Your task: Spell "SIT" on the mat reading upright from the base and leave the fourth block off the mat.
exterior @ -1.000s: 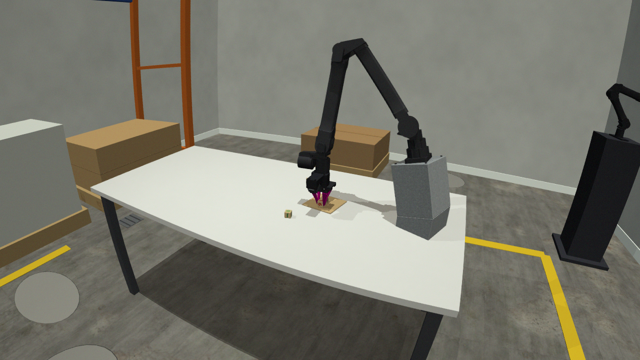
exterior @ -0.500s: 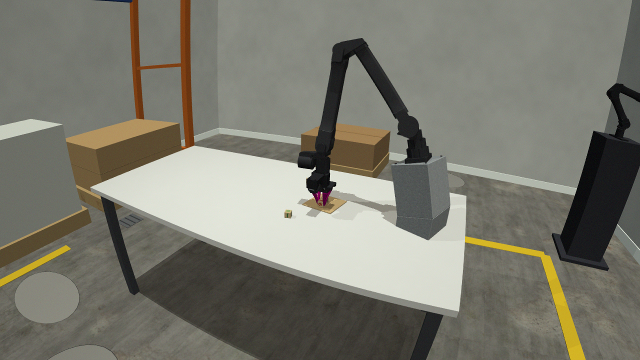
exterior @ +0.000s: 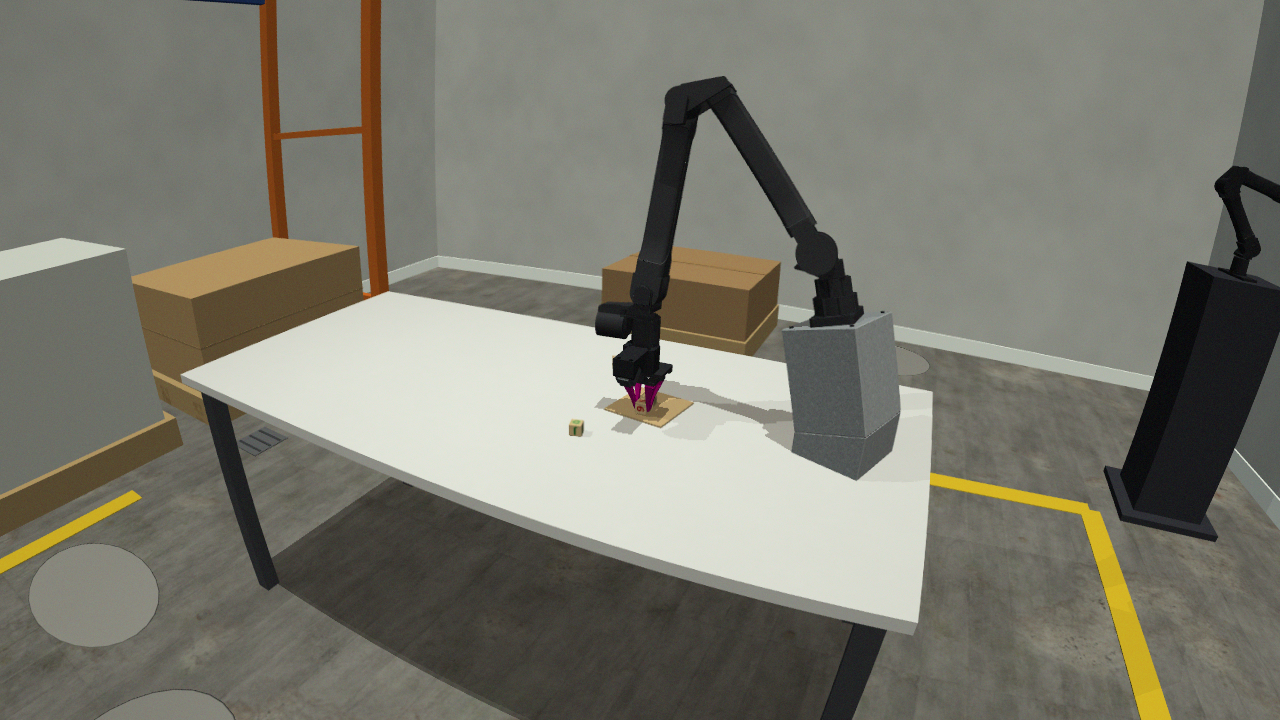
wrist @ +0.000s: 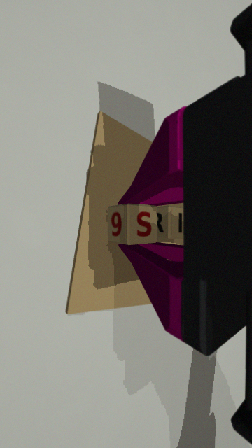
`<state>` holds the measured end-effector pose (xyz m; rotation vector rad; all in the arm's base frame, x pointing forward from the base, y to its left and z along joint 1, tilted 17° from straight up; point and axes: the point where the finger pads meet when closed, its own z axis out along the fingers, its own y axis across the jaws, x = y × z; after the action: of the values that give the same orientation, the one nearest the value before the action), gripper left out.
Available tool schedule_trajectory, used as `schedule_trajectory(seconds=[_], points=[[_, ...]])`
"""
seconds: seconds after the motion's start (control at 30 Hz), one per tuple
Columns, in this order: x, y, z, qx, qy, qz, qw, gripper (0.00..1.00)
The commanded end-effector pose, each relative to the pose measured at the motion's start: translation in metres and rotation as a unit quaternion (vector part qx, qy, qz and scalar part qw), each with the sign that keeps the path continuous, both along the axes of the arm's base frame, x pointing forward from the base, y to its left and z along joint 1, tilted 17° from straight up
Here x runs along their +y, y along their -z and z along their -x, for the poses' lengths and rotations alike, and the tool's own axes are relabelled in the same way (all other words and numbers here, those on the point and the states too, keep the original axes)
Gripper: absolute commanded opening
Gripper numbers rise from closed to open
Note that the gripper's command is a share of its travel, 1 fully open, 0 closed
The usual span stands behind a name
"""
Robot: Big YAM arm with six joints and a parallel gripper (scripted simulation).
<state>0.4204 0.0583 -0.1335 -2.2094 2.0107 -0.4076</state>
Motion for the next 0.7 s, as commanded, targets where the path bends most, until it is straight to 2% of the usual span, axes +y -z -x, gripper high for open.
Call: schedule_trajectory(seconds=[0.0, 0.67], points=[[-0.0050, 0.0056, -0.0018, 0.000, 0.000, -0.001, 1.000, 0.22], [-0.0047, 0.0061, -0.0044, -0.002, 0.000, -0.002, 1.000, 0.22]])
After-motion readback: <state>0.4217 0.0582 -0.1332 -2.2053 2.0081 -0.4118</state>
